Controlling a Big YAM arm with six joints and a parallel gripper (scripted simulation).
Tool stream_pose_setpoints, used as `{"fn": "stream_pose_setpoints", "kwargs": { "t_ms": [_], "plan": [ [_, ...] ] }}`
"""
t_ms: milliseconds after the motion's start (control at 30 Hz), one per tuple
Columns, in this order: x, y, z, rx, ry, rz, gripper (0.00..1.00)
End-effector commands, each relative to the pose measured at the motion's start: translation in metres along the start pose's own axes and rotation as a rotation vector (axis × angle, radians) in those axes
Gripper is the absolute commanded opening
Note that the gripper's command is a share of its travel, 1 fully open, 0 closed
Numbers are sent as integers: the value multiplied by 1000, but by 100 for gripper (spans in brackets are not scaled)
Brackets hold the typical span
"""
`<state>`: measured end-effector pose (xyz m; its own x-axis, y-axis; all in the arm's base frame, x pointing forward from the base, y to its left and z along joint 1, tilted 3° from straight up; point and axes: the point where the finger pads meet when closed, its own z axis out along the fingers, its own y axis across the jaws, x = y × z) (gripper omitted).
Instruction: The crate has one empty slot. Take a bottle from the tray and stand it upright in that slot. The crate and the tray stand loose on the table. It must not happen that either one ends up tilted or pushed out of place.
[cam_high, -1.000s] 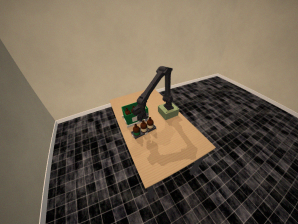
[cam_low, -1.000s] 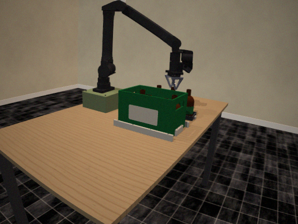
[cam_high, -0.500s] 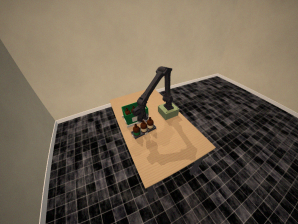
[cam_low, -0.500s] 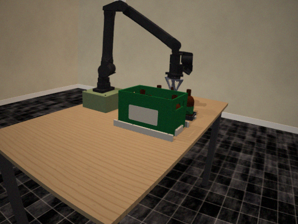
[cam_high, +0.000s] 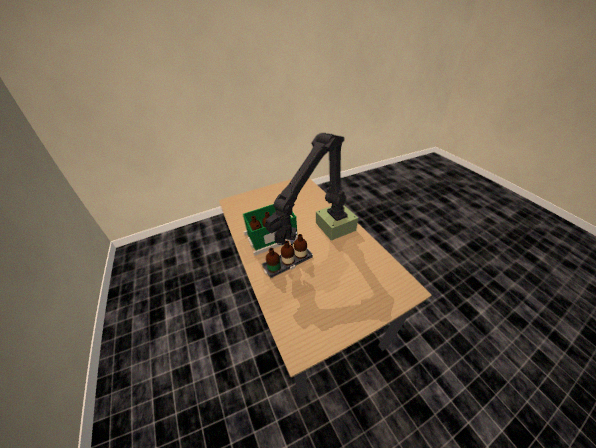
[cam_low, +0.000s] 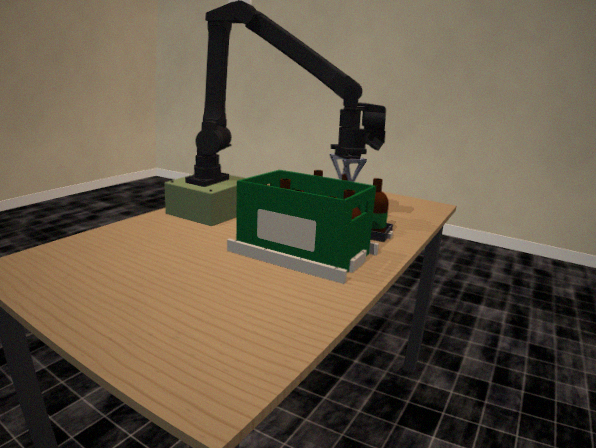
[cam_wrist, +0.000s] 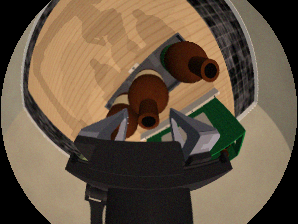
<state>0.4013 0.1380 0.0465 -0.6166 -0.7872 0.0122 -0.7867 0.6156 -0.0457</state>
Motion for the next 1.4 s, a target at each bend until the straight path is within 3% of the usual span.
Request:
{"fn": "stream_pose_setpoints", "kwargs": {
  "t_ms": [0,933,967,1367],
  "plan": [
    [5,0,8,-6,9,-6,61],
    [5,0,8,-6,9,-6,61],
    [5,0,8,-6,9,-6,0],
    [6,1,8,-9,13,-7,0]
  ]
}}
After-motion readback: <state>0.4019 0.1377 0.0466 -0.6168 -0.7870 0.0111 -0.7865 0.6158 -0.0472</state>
